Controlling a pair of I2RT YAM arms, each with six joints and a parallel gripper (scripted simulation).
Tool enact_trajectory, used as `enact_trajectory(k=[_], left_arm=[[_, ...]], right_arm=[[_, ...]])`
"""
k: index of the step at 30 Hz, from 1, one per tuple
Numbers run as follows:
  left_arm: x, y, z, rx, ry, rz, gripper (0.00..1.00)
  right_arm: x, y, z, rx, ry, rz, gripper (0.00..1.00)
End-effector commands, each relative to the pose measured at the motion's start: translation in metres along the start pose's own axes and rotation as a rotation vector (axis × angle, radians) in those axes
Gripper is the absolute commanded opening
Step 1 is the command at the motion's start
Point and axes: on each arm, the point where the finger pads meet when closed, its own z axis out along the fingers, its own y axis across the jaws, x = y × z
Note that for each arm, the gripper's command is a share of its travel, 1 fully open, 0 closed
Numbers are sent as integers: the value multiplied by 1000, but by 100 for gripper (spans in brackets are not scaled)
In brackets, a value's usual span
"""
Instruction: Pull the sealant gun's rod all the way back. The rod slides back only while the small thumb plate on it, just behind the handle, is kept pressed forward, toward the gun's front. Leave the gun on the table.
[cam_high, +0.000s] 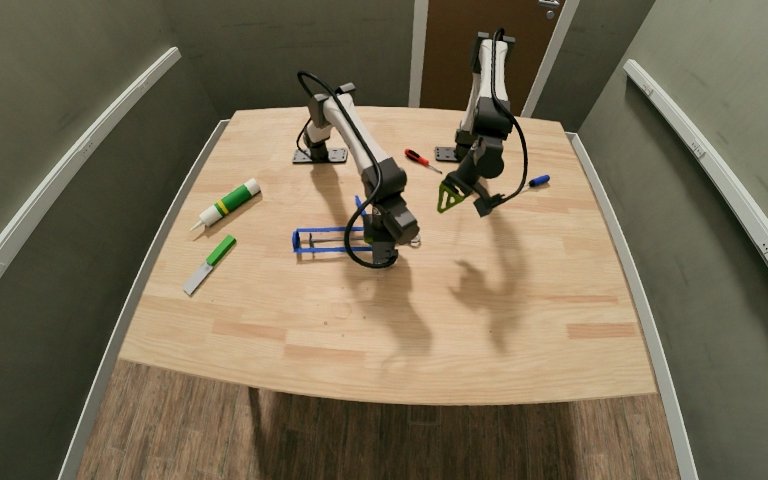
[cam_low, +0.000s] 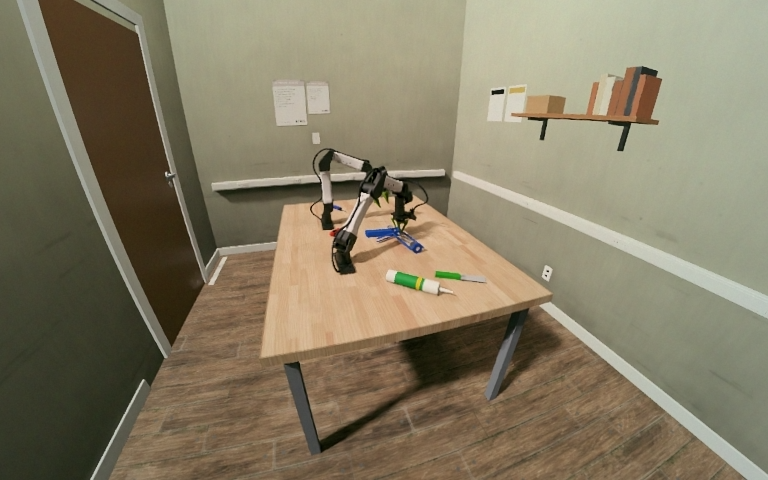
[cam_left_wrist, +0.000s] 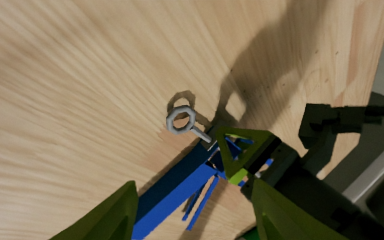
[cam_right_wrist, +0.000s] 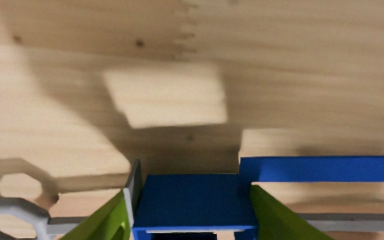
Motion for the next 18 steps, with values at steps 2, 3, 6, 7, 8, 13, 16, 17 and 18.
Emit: enact_trajectory(k=[2, 3, 6, 7, 8, 13, 16, 17, 18], left_arm=[[11, -10, 28, -48, 97, -322, 62], [12, -11, 34, -60, 107, -370, 62], [13, -12, 53, -97, 118, -511, 62], [13, -11, 60, -114, 118, -562, 62], [13, -10, 66, -130, 120, -608, 62], [15, -8, 83, -171, 123, -709, 62], [17, -6, 99, -204, 125, -786, 62], [17, -5, 103, -210, 126, -799, 62], [17, -5, 106, -214, 126, -807, 62]], right_arm=[[-2, 2, -2, -2, -12, 5, 52], [-2, 2, -2, -2, -12, 5, 52], [-2, 2, -2, -2, -12, 5, 52], [-2, 2, -2, -2, -12, 5, 52], [-2, 2, -2, -2, -12, 5, 52], [-2, 2, -2, -2, -12, 5, 52], [-2, 2, -2, -2, -12, 5, 52], [-2, 2, -2, -2, -12, 5, 52], [-2, 2, -2, -2, -12, 5, 52]])
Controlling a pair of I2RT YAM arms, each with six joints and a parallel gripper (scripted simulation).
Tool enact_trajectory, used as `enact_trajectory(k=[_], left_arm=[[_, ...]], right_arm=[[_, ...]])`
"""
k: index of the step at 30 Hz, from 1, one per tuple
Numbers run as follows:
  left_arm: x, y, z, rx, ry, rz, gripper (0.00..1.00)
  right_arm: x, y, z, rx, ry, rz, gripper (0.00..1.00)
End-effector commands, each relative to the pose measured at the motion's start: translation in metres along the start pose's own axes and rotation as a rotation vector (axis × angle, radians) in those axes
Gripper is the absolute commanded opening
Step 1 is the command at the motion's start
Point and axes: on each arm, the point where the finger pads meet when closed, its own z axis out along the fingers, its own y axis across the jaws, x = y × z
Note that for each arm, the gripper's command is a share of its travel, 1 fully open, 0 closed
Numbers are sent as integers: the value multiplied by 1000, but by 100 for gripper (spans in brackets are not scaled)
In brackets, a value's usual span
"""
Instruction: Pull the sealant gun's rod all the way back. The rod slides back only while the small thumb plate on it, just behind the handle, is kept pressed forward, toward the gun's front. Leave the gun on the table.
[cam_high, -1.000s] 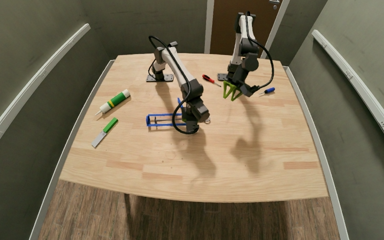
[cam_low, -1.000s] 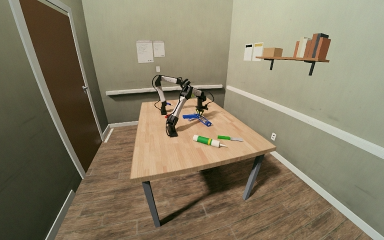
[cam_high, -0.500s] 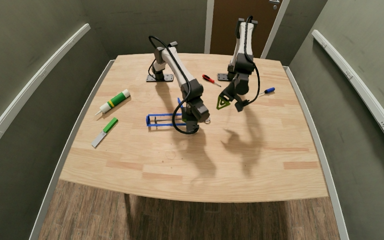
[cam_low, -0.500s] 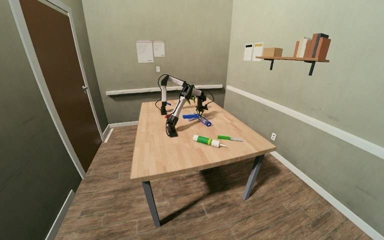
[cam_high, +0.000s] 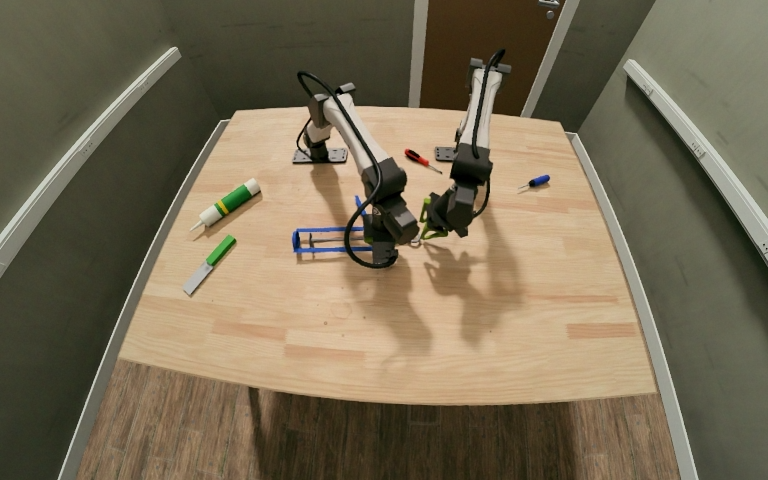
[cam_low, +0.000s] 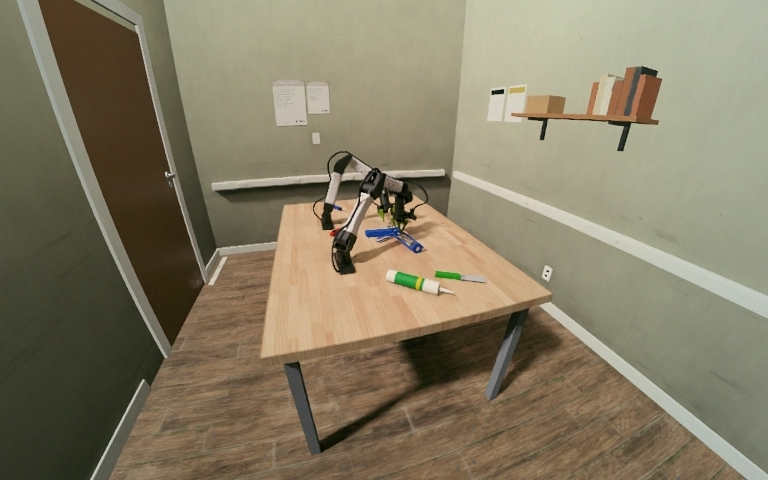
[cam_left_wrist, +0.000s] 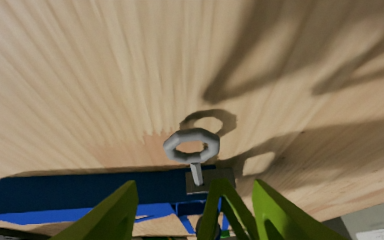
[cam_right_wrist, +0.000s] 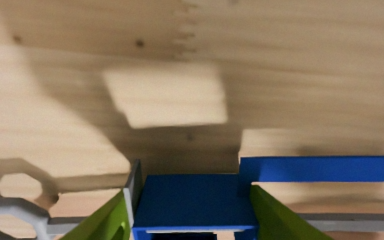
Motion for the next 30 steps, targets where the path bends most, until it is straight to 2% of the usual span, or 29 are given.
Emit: enact_trajectory(k=[1, 3, 4, 10, 21, 30], left_arm=[[9, -10, 12, 1, 22, -104, 62], [9, -10, 16, -2, 21, -103, 62], [4, 1, 22, -39, 8, -105, 62], [0, -1, 32, -38, 0, -113, 62], [-3, 6, 51, -49, -6, -119, 53], [2, -2, 41, -19, 6, -102, 42]], right_arm=[[-2, 2, -2, -2, -12, 5, 52], [-2, 2, -2, -2, -12, 5, 52], [-2, 2, -2, -2, -12, 5, 52], [-2, 2, -2, -2, -12, 5, 52], [-2, 2, -2, -2, -12, 5, 52], [-2, 2, -2, -2, -12, 5, 52]])
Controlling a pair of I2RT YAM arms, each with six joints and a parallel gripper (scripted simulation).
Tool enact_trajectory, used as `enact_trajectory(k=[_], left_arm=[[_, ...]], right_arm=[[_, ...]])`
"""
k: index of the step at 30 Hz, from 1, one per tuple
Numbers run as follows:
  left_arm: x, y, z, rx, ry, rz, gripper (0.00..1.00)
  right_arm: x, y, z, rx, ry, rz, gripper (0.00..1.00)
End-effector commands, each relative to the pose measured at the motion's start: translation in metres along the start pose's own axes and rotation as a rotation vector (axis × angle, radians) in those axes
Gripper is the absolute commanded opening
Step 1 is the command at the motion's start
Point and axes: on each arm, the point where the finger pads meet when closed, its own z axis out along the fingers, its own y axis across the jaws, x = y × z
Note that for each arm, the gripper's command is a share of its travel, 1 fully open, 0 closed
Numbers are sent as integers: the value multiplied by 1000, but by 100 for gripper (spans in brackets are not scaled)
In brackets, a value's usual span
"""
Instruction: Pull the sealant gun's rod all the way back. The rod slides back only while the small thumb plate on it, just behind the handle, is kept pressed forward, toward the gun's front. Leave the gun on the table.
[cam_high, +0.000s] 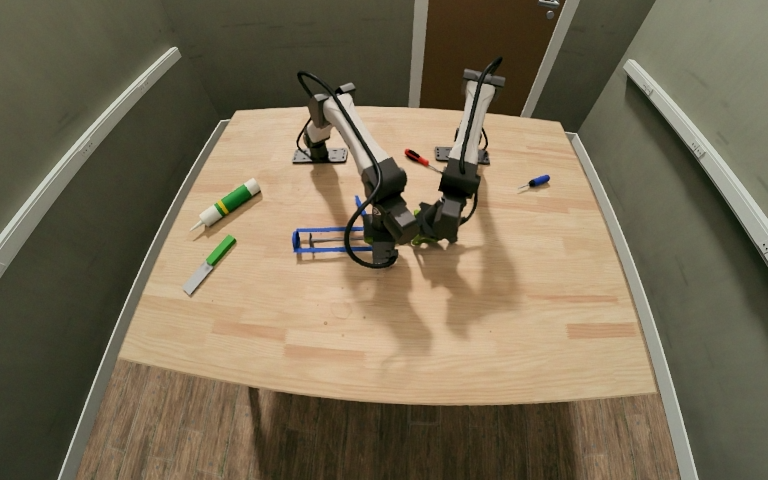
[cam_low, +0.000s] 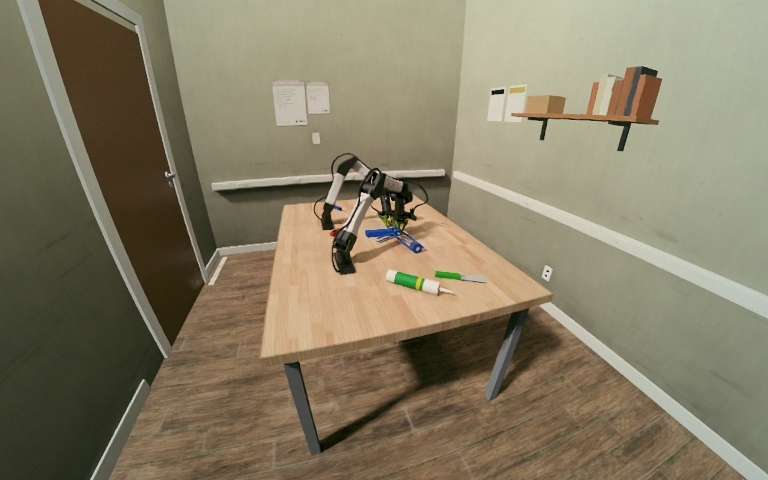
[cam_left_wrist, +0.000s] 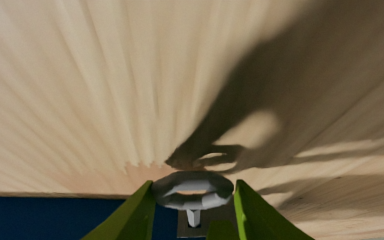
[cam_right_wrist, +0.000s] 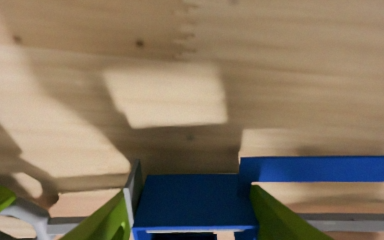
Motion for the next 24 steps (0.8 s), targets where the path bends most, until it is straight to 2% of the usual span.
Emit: enact_trajectory(k=[1, 6, 8, 10, 11, 24], left_arm=[[-1, -1, 1, 4, 3, -7, 41], [-6, 2, 8, -19, -9, -19, 34], [-6, 2, 8, -19, -9, -19, 11], [-7, 2, 9, -17, -18, -26, 32], [-7, 2, 9, -17, -18, -26, 32], [-18, 8, 9, -38, -46, -51, 32]], right_arm=[[-2, 2, -2, -2, -12, 5, 52], [-2, 2, -2, -2, -12, 5, 52], [-2, 2, -2, -2, -12, 5, 52], [-2, 2, -2, -2, -12, 5, 52], [0, -1, 10, 22, 10, 13, 52], [1, -6, 9, 43, 21, 19, 52]])
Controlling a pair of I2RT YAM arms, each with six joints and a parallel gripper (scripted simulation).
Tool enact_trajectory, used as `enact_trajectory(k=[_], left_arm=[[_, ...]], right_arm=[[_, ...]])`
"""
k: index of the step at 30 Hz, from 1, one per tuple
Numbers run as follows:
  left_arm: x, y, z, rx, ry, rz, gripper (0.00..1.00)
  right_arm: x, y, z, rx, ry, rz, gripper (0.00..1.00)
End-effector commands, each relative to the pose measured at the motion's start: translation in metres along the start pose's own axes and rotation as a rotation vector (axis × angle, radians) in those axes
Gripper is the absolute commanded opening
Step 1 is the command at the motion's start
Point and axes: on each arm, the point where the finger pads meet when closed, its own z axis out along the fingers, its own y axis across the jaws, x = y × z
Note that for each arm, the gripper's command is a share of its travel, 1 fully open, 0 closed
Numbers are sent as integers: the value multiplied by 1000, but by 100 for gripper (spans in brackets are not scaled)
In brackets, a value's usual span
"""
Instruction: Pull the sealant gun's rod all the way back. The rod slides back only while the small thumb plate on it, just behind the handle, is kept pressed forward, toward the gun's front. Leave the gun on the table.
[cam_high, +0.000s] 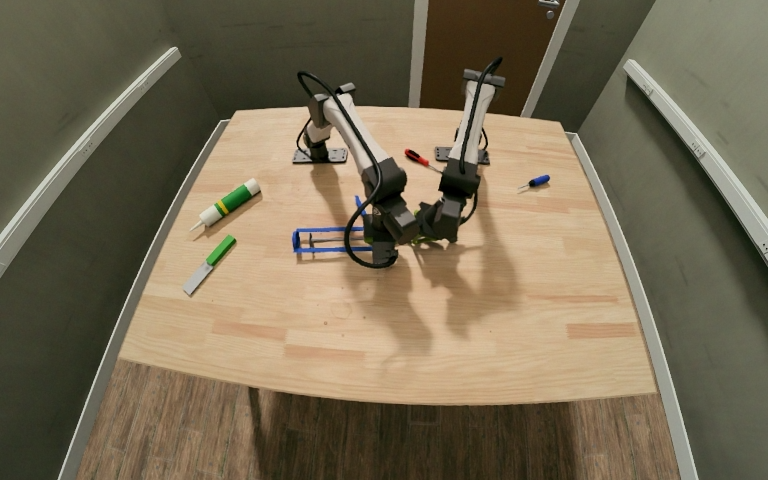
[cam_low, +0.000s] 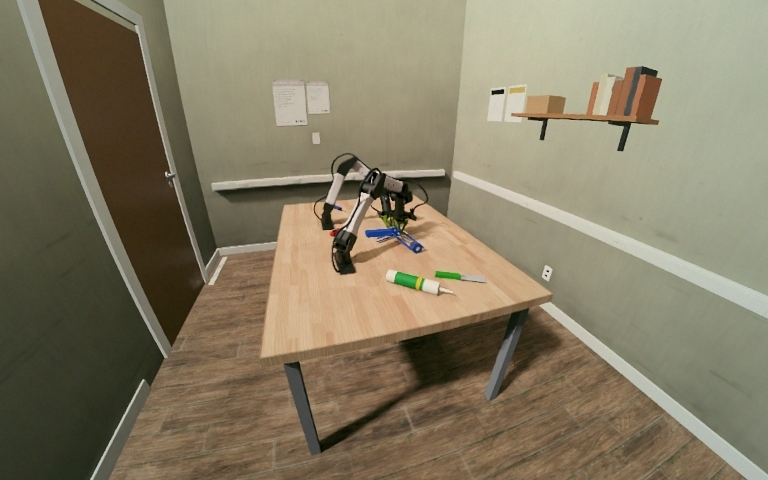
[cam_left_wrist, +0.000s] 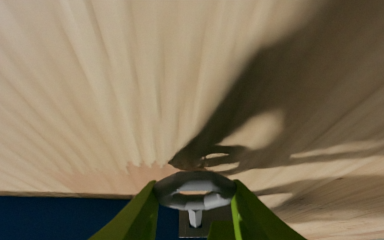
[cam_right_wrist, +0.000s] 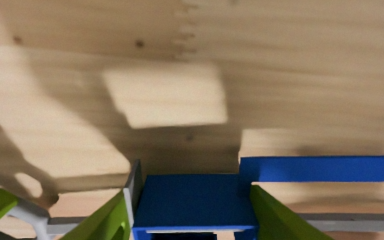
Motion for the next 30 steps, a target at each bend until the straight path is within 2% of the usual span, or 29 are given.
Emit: enact_trajectory(k=[1, 8, 9, 22, 30], left_arm=[[-19, 8, 9, -35, -49, -42, 32], [-26, 9, 8, -37, -74, -52, 32], [-24, 7, 0, -19, -73, -46, 32], [-56, 10, -8, -19, -191, -73, 32], [-69, 7, -23, 5, -192, -67, 32]], right_arm=[[0, -7, 8, 44, 18, 19, 52], [0, -13, 8, 70, 23, 27, 52], [0, -14, 8, 78, 25, 28, 52], [5, -43, 12, 211, 66, 60, 52], [8, -48, 13, 244, 77, 62, 52]])
